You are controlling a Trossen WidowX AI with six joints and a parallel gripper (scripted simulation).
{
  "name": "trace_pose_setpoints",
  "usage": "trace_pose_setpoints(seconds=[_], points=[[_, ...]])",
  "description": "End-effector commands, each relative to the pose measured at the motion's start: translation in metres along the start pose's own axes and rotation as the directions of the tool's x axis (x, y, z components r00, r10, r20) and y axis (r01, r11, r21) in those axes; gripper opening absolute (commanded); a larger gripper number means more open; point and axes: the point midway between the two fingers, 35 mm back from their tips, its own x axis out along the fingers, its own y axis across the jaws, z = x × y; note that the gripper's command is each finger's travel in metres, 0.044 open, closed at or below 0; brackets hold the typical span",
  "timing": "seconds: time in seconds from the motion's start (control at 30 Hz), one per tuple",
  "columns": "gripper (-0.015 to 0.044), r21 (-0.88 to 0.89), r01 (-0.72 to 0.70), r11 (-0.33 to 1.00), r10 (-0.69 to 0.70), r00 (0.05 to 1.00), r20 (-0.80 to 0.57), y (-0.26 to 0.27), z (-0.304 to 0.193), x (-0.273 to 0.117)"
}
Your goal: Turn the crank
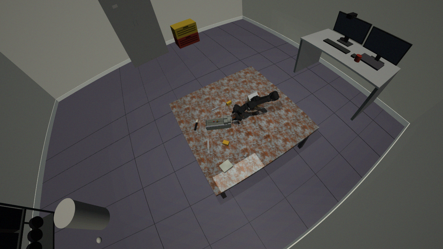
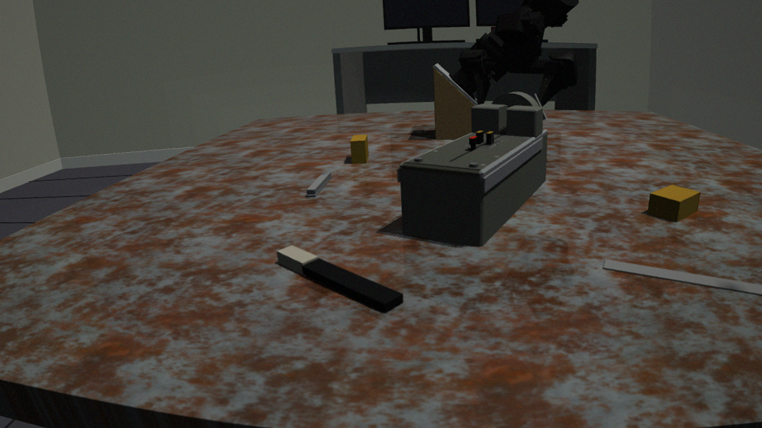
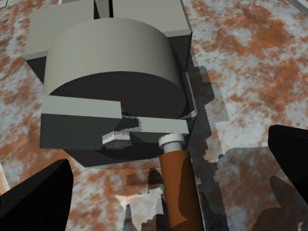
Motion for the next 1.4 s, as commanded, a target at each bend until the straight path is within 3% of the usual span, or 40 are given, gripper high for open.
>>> trace_pose_setpoints(seconds=[0.0, 0.93, 1.37], points=[[0.044, 0.007, 0.008, 1.0, -0.008, 1.0, -0.001, -0.002, -0.004, 0.005], [0.044, 0.009, 0.004, 1.0, -0.004, 1.0, -0.001, -0.003, -0.035, 0.032], [0.0099, 0.009, 0.004, 1.0, -0.004, 1.0, -0.001, -0.003, -0.035, 0.032]])
